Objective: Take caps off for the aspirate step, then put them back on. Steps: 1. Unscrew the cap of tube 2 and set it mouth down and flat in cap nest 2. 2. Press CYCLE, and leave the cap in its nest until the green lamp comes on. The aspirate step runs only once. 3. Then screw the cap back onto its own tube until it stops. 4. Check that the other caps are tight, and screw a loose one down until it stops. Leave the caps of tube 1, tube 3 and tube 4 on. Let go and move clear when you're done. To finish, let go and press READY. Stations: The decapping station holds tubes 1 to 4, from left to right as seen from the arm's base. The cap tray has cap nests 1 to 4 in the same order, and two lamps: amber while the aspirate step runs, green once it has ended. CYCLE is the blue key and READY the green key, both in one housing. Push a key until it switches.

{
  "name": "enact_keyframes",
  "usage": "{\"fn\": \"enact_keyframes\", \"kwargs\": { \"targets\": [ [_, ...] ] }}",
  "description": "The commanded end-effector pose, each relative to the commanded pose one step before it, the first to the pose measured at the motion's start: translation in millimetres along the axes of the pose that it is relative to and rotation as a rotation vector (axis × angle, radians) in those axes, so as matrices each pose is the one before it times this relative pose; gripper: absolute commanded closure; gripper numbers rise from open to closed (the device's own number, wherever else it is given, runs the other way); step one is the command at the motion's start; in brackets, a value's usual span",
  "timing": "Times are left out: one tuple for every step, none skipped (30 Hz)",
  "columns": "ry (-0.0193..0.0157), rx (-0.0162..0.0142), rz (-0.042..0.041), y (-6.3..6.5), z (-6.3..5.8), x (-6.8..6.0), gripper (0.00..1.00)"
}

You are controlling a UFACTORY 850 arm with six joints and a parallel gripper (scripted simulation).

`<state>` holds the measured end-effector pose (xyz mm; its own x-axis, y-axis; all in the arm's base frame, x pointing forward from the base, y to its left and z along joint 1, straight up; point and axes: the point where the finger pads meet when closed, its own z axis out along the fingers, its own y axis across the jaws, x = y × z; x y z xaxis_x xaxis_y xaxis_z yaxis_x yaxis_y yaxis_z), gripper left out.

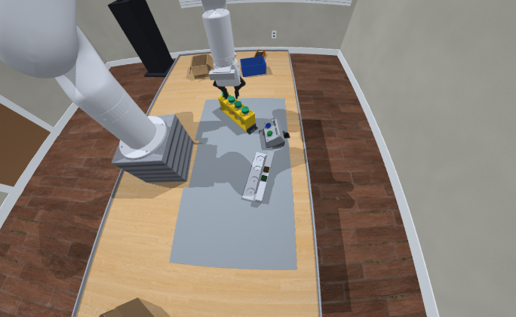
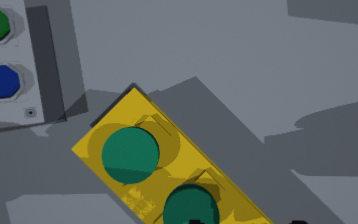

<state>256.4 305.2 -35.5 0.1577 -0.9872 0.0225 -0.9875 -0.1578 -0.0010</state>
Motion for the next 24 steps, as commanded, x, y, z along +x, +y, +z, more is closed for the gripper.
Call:
{"fn": "enact_keyframes", "kwargs": {
  "targets": [
    [-0.01916, 0.00048, 0.00149, 8.96, -0.47, -25.63, 0.54],
    [-0.00009, -0.00006, 0.0, 2.65, 0.0, -6.46, 0.54],
    [0.0, 0.0, 0.0, 0.0, 0.0, 0.0, 0.54],
    [0.0, 0.0, 0.0, 0.0, 0.0, 0.0, 0.54],
    [0.0, 0.0, 0.0, 0.0, 0.0, 0.0, 0.54],
    [0.0, 0.0, 0.0, 0.0, 0.0, 0.0, 0.54],
    [0.0, 0.0, 0.0, 0.0, 0.0, 0.0, 0.54],
    [0.00004, 0.00003, 0.0, -0.01, -0.01, -0.01, 0.54],
    [-0.00001, -0.00001, 0.0, 0.0, 0.0, 0.0, 0.54],
    [0.0, 0.0, 0.0, 0.01, 3.01, 0.01, 0.54],
    [0.00003, 0.00002, 0.0, 0.0, 3.0, 0.01, 0.54],
    [-0.00002, -0.00002, 0.0, 0.01, 3.01, 0.01, 0.54],
    [0.00007, 0.00005, 0.0, -0.01, 2.99, 0.0, 0.54],
    [0.0, 0.0, 0.0, 0.0, 0.0, 0.0, 0.54],
    [0.0, 0.0, 0.0, 0.0, 0.0, 0.0, 0.54],
    [-0.00003, -0.00002, 0.0, 0.01, 3.01, 0.01, 0.54],
    [-0.00005, -0.00004, 0.0, 0.01, 3.01, 0.01, 0.54],
    [-0.00002, -0.00002, 0.0, 0.01, 3.01, 0.01, 0.54],
    [0.00001, 0.0, 0.0, 0.0, 3.0, 0.01, 0.54],
    [0.00004, 0.00003, 0.0, 0.0, 3.0, 0.0, 0.54],
    [0.0001, 0.00008, -0.00001, 0.0, 2.99, 0.01, 0.54],
    [-0.00014, -0.00012, 0.00001, 0.03, 3.02, 0.01, 0.54],
    [0.00017, 0.00013, -0.00001, -0.03, 2.48, 0.0, 0.54],
    [-0.00005, -0.00004, 0.0, 0.01, 0.01, 0.0, 0.54]
  ]
}}
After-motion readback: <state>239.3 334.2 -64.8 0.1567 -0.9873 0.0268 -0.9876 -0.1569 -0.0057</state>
